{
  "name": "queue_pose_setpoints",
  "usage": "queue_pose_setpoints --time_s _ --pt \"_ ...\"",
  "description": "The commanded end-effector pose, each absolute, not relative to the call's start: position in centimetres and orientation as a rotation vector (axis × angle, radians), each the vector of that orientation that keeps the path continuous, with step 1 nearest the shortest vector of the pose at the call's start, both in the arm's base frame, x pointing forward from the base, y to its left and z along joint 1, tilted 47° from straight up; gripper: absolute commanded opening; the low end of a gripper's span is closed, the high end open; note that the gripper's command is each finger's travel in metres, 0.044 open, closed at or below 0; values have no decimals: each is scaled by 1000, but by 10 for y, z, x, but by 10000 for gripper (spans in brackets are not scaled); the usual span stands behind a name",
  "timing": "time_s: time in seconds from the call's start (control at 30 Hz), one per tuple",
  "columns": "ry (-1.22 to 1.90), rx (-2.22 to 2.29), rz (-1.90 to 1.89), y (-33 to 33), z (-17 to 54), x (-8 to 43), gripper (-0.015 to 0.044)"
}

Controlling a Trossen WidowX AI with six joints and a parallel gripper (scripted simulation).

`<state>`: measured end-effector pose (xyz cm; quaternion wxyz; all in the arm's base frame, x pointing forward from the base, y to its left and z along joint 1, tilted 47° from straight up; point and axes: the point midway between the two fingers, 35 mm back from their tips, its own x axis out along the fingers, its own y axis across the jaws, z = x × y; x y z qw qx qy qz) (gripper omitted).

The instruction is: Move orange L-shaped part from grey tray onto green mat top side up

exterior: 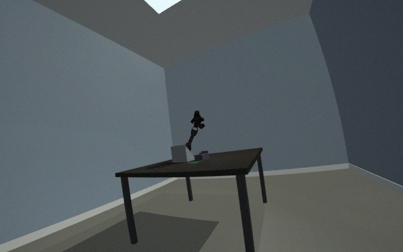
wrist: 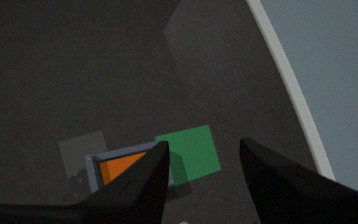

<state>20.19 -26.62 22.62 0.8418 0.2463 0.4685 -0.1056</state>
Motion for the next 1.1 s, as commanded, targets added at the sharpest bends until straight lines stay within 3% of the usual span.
queue_pose_setpoints --time_s 0.0,0.27,0.7,1.07 --pt "1113 605 22 -217 178 230 180" --pt "1370 760 462 -105 109 246 180" --pt "1373 763 471 -52 59 258 180" --pt "1373 763 471 -45 52 260 180"
